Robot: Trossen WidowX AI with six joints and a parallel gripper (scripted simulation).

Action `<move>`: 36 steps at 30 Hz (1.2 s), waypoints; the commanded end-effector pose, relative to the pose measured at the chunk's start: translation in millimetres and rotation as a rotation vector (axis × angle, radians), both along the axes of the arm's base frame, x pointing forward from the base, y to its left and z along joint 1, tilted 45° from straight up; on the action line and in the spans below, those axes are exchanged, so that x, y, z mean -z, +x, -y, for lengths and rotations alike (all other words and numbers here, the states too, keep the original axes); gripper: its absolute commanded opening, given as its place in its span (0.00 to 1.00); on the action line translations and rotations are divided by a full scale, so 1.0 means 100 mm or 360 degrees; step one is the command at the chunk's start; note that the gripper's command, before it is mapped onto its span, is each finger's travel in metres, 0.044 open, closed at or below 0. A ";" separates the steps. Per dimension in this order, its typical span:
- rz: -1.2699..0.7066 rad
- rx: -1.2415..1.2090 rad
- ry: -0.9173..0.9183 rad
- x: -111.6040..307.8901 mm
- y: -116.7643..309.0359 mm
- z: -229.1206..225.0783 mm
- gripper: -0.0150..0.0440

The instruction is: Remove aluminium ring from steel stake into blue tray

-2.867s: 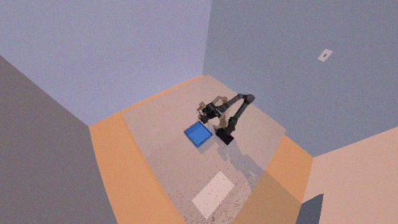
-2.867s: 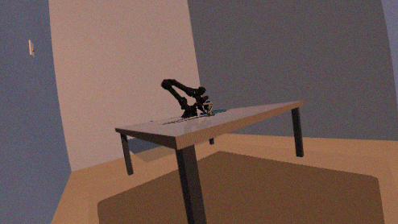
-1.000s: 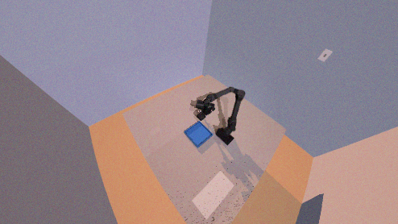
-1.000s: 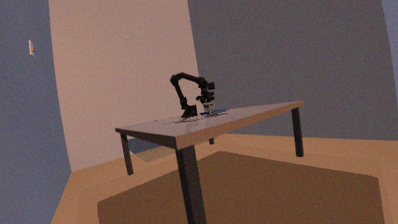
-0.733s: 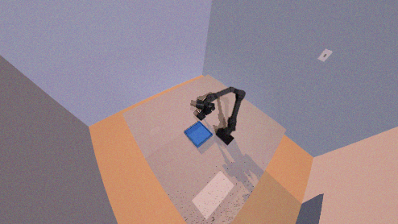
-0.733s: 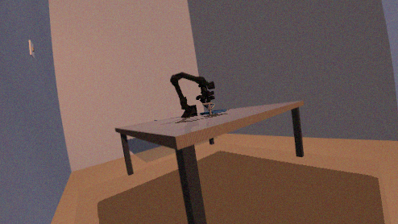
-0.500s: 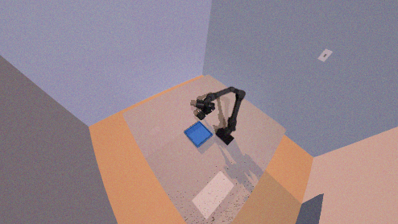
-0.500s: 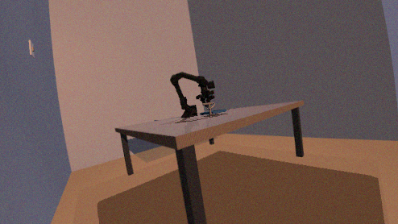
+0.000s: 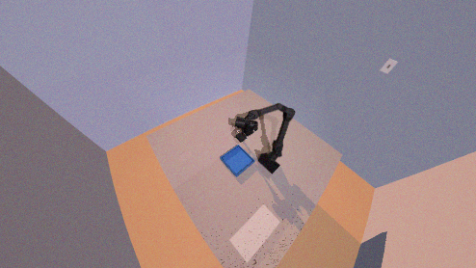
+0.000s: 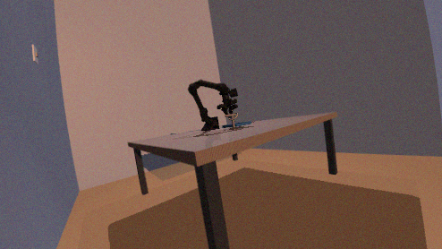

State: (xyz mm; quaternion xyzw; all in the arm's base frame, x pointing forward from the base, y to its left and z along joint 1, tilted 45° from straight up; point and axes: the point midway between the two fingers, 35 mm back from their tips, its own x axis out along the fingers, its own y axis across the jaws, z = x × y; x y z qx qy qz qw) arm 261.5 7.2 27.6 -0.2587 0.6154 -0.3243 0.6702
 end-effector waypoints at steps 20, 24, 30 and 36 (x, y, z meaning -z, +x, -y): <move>0.0035 0.0004 0.0275 -0.20 -0.02 0.18 0.25; 0.0042 0.0005 0.0328 -0.23 -0.03 0.22 0.25; 0.0052 0.0007 0.0402 -0.27 -0.03 0.28 0.25; 0.0063 0.0008 0.0478 -0.33 -0.04 0.34 0.25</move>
